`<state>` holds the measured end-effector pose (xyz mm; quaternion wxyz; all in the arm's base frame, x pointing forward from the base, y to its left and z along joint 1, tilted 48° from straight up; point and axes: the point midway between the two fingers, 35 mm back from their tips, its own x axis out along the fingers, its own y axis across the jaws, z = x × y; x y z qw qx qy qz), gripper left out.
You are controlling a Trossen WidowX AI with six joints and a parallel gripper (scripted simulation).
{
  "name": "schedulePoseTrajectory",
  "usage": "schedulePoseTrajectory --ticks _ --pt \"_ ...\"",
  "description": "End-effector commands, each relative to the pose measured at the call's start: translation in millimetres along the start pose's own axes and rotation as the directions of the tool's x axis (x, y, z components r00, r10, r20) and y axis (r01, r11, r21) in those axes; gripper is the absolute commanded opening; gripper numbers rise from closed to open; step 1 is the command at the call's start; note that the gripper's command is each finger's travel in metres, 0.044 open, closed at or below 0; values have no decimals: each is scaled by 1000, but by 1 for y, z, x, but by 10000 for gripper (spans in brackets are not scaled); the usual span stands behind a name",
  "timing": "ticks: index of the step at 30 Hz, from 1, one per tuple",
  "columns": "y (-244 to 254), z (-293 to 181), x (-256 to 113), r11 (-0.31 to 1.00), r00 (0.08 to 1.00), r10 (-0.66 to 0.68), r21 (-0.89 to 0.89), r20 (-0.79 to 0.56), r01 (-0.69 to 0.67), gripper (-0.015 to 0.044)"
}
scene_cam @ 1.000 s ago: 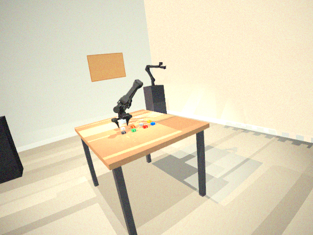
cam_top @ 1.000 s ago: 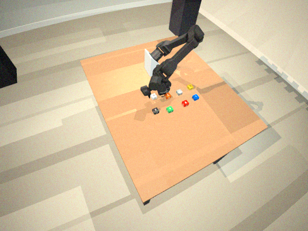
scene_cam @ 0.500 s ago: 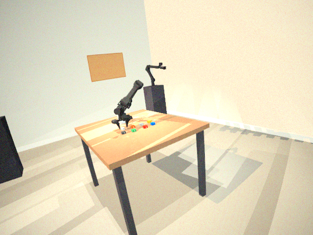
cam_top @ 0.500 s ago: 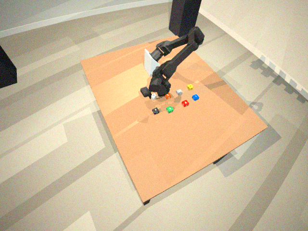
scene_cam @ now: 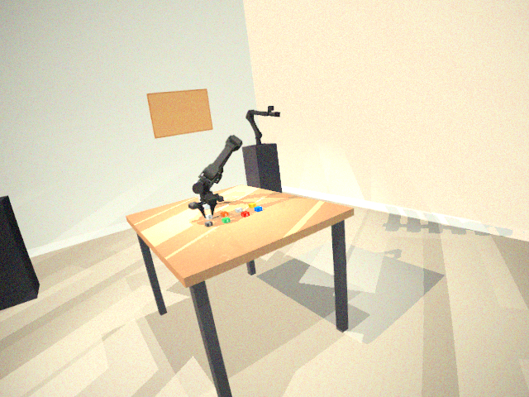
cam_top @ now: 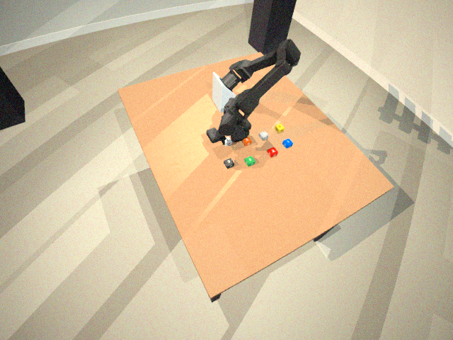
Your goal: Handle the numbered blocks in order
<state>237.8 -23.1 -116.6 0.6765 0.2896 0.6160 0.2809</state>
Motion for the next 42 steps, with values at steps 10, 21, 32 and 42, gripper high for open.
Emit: schedulePoseTrajectory --ticks 10,21,32,42 --pt "0 0 1 1000 1000 3 5 1 -4 120" --pt "0 0 0 1000 1000 3 5 1 -3 120" --pt "0 0 -14 1000 1000 3 5 1 -3 120" --pt "0 0 -14 1000 1000 3 5 1 -3 120"
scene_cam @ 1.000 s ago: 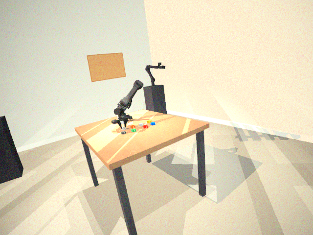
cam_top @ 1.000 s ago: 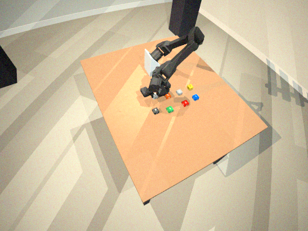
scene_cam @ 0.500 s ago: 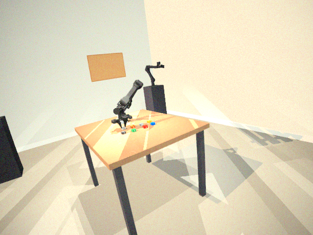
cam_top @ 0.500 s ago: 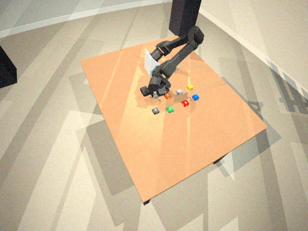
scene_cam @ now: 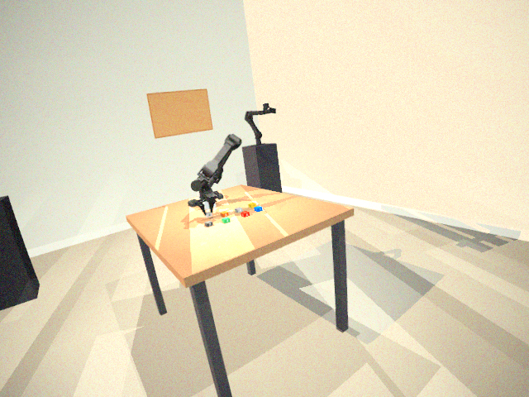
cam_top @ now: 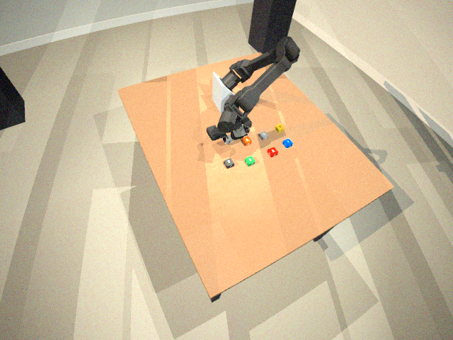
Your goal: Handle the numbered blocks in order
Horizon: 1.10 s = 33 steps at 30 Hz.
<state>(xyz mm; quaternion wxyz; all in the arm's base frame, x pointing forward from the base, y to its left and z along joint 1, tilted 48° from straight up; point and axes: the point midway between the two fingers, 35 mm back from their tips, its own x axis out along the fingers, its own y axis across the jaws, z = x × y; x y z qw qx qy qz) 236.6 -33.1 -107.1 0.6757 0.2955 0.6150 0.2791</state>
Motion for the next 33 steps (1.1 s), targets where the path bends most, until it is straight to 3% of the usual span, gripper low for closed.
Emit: schedulePoseTrajectory --ticks 1,26,33 --pt "0 0 0 1000 1000 -3 -5 -4 3 120" --pt "0 0 15 1000 1000 -2 -5 -4 2 120" --pt "0 0 15 1000 1000 -2 -5 -4 2 304"
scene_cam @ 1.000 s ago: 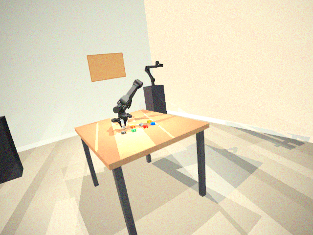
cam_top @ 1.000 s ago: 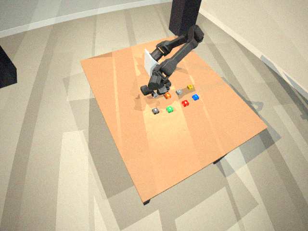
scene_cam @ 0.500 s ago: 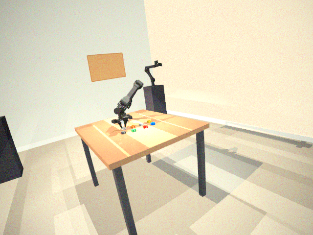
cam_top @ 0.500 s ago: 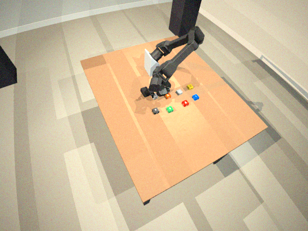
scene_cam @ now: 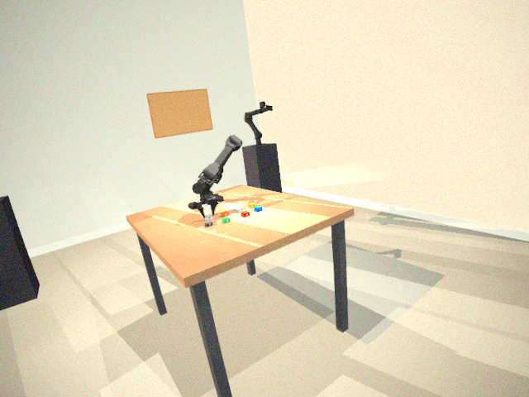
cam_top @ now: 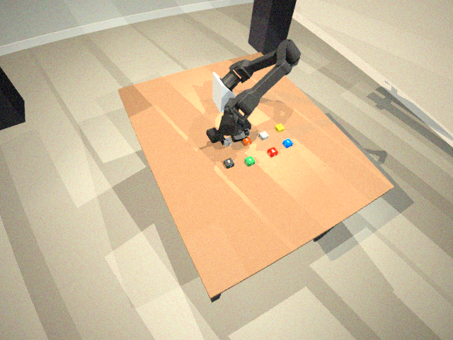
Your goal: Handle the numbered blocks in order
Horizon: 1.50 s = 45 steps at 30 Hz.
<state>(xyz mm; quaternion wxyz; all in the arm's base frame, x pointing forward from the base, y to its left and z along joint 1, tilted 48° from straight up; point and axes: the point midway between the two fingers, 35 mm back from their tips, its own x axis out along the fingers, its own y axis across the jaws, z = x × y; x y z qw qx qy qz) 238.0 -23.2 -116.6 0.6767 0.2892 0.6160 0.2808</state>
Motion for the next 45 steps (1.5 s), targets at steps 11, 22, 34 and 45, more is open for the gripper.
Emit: schedulePoseTrajectory --ticks 11,22,34,45 --pt "0 0 -36 1000 1000 2 6 1 -2 400" --pt "-1 0 -117 1000 1000 -1 6 0 1 190" --pt "8 6 -118 1000 1000 -2 7 0 2 120" --pt "78 39 -110 1000 1000 2 7 1 -2 172"
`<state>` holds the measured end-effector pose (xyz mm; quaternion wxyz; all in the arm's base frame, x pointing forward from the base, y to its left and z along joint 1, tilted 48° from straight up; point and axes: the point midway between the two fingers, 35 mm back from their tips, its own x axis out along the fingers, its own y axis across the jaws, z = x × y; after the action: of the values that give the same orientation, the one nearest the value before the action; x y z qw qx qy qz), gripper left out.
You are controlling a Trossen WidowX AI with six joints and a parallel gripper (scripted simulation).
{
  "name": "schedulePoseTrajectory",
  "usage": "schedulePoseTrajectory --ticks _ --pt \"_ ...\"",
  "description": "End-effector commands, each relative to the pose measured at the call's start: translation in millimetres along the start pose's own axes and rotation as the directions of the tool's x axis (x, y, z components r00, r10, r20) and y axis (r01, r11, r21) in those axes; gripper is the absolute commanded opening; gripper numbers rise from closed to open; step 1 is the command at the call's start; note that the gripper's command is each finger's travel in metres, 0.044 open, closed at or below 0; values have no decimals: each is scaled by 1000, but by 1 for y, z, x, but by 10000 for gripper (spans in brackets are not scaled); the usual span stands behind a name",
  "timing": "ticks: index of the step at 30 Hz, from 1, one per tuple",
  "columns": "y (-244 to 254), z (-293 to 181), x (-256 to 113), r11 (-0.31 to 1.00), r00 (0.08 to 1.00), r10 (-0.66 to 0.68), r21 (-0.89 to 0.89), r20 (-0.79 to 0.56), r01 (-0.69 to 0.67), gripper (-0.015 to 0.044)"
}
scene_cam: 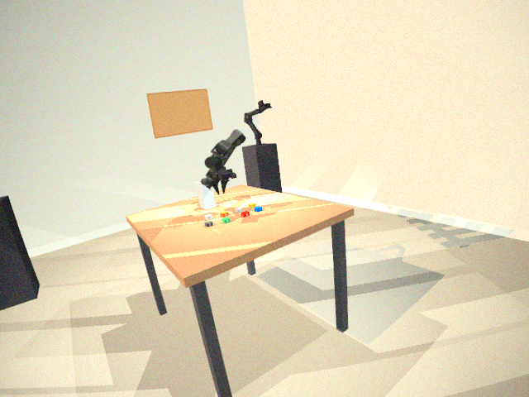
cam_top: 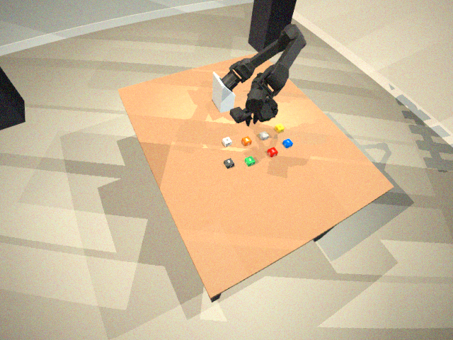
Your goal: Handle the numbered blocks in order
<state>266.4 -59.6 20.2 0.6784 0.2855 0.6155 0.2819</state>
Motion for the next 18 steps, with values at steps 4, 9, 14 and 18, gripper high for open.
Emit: schedulePoseTrajectory --ticks 4,9,14,18 --pt "2 1 56 1000 1000 7 19 0 -7 278" --pt "4 -2 81 1000 1000 10 14 1 -10 400" --pt "4 -1 85 1000 1000 10 14 1 -10 400" --pt "4 -1 91 1000 1000 10 14 1 -10 400"
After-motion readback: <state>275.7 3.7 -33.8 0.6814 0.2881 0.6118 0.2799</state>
